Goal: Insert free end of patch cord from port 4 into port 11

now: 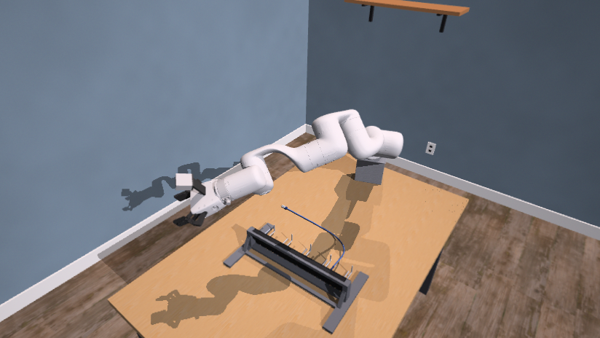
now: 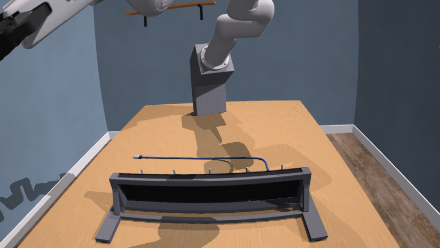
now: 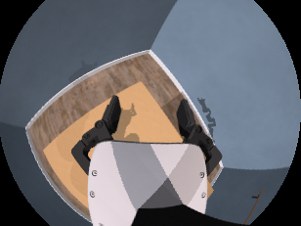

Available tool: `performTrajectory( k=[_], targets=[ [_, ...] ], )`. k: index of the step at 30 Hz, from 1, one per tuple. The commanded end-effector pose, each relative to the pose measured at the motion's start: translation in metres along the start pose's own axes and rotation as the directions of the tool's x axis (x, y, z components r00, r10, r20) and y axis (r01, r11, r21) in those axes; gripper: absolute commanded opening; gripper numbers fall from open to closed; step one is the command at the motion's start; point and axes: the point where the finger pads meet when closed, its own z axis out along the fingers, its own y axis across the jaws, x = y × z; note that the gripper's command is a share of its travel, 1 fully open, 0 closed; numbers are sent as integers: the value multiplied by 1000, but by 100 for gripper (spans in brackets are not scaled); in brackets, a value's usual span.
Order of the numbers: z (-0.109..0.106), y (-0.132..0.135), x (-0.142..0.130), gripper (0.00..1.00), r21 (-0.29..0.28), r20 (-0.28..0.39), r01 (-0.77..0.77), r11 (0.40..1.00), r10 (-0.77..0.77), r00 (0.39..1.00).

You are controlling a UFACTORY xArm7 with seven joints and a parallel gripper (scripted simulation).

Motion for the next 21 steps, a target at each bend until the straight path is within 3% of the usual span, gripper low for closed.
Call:
performTrajectory(
  k=[1, 2, 6, 19, 20, 21],
  targets=[
    [-4, 28, 3, 100, -21, 10, -25, 999, 25, 1000],
    [-3, 53, 2, 100, -44, 25, -49, 998, 50, 998],
    [-3, 73, 0, 100, -63, 37, -69, 996, 72, 997],
    [-3, 73, 0, 100, -63, 37, -69, 996, 72, 997],
    [-2, 116, -9, 100, -101, 66, -111, 989, 118, 991],
    [-2, 116, -9, 100, -101, 66, -112, 989, 119, 991]
  ],
)
